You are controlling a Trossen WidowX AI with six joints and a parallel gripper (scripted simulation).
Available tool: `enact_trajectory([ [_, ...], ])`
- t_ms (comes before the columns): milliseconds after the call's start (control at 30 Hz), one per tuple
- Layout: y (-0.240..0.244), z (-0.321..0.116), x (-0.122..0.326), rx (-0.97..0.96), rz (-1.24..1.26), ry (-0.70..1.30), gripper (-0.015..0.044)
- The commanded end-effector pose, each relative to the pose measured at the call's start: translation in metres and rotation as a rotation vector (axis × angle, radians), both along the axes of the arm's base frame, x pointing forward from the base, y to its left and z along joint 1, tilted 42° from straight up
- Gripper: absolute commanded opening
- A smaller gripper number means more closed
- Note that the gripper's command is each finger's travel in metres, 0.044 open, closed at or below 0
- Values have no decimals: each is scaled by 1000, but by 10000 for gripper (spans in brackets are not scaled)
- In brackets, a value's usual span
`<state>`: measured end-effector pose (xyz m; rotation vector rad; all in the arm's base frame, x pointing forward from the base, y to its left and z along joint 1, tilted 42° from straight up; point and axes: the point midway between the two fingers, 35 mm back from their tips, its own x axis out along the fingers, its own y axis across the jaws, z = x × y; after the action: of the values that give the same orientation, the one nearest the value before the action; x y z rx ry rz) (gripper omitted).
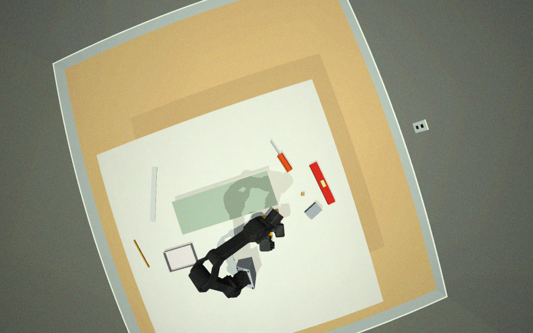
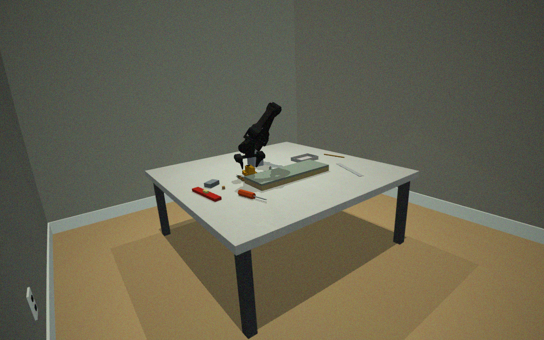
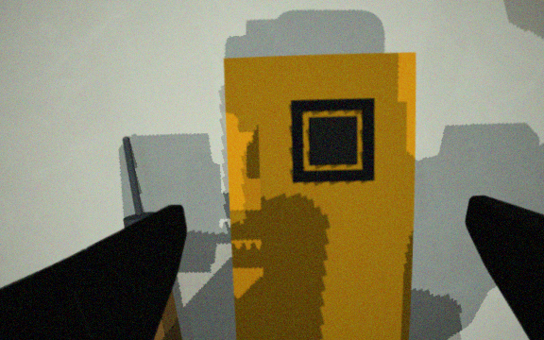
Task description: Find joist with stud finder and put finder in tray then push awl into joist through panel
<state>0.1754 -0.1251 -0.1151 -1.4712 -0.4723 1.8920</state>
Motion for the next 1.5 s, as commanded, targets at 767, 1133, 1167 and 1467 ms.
enact_trajectory([
  [767,15,-15,1,8,-5,5,249],
  [1133,15,-15,1,8,-5,5,175],
  [1167,15,-15,1,8,-5,5,169],
  [1467,-11,10,-1,4,-6,5,0],
])
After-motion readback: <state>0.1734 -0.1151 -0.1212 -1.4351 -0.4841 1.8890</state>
